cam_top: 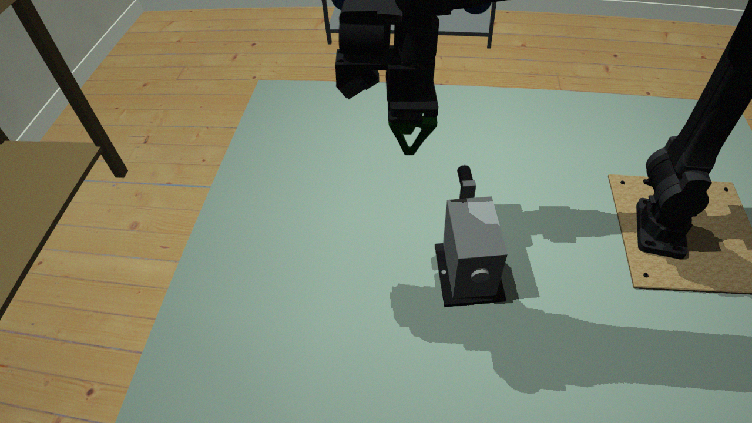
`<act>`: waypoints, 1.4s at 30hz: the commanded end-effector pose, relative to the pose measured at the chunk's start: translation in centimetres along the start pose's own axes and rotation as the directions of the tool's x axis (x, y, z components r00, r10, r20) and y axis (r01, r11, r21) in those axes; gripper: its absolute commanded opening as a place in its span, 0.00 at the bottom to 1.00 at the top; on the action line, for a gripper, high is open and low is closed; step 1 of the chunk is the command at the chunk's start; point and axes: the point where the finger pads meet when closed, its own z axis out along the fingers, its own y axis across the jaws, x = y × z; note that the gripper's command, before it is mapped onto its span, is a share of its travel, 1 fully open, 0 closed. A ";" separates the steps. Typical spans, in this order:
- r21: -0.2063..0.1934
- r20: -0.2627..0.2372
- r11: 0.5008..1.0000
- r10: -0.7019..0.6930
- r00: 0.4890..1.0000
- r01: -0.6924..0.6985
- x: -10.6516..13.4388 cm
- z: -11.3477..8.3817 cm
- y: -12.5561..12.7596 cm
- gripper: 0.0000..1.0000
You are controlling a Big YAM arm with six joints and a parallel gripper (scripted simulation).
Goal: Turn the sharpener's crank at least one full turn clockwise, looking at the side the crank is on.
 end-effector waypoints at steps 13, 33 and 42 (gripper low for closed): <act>0.002 -0.041 0.865 0.501 0.864 -0.502 3.0 0.0 -1.2 0.51; 0.014 -0.052 0.520 0.853 0.519 -0.854 6.6 -0.8 -1.8 0.51; 0.031 -0.058 0.264 0.963 0.262 -0.964 8.3 -0.8 -2.0 0.51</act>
